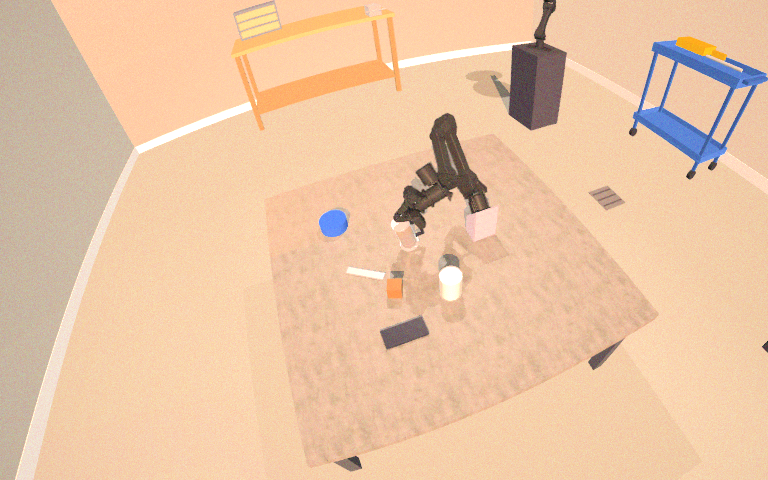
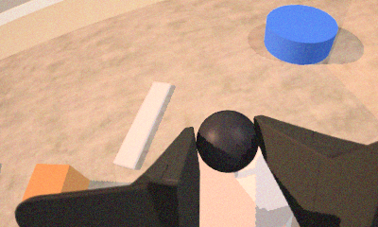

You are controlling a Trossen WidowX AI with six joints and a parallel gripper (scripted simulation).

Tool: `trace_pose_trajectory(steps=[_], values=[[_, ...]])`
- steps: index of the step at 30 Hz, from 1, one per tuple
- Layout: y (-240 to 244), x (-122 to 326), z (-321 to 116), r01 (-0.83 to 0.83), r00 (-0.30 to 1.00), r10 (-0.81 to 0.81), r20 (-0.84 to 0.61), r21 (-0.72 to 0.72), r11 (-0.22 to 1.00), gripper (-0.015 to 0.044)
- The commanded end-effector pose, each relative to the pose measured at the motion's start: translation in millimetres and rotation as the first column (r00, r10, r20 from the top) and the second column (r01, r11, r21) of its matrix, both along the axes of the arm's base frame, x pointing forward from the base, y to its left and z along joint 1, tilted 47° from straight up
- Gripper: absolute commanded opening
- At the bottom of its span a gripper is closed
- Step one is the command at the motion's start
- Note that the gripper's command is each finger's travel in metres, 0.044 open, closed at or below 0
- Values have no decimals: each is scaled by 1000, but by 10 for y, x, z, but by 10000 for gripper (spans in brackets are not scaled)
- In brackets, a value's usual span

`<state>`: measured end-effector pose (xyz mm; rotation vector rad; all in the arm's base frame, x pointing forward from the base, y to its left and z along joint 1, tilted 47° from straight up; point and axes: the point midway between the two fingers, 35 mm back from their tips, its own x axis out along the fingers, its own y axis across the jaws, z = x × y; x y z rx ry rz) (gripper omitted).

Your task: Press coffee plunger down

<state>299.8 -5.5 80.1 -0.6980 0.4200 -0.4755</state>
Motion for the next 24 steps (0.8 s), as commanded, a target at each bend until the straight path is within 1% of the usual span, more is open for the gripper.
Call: trace_pose_trajectory(steps=[1, 12, 24], values=[[-25, -4, -25, 8, 1000, -9, -14, -14, 1000, 117], [-1, 2, -2, 1, 1000, -1, -1, -1, 1000, 117], [-1, 2, -2, 1, 1000, -1, -1, -1, 1000, 432]])
